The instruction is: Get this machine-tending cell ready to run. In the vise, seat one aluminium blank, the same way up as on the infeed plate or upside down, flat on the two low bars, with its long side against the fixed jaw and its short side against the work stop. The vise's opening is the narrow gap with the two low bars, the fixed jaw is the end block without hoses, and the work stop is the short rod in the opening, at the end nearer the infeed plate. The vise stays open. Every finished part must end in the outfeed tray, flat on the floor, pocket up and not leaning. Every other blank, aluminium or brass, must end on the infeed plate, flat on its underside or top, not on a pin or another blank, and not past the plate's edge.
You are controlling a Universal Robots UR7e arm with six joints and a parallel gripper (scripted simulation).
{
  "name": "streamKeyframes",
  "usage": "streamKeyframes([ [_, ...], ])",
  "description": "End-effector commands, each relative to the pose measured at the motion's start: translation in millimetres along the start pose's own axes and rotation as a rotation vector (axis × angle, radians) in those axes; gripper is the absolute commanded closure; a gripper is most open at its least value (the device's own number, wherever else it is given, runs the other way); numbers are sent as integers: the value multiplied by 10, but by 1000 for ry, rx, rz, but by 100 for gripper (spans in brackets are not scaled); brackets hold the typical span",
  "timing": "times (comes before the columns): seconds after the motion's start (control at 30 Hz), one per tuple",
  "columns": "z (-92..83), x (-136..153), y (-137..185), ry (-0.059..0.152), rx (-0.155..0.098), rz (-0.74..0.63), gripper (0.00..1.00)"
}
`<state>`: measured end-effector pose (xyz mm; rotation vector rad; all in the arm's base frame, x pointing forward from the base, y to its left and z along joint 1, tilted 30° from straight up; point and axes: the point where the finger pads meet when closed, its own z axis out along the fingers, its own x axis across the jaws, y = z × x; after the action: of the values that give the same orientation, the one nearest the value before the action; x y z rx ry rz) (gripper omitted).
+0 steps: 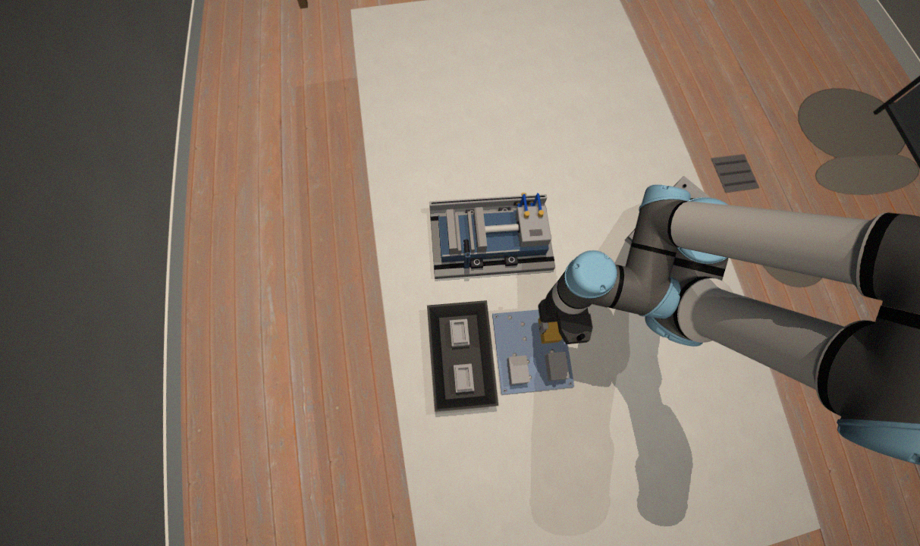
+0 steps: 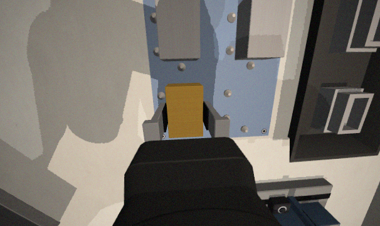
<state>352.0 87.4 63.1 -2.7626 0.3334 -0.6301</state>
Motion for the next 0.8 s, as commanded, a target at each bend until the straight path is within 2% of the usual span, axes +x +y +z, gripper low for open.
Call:
streamKeyframes([
  [0.0, -2, 3, 0, 1, 0, 0, 100],
  [0.6, -2, 3, 0, 1, 0, 0, 100],
  [0.63, -2, 3, 0, 1, 0, 0, 0],
  [0.77, -2, 3, 0, 1, 0, 0, 0],
])
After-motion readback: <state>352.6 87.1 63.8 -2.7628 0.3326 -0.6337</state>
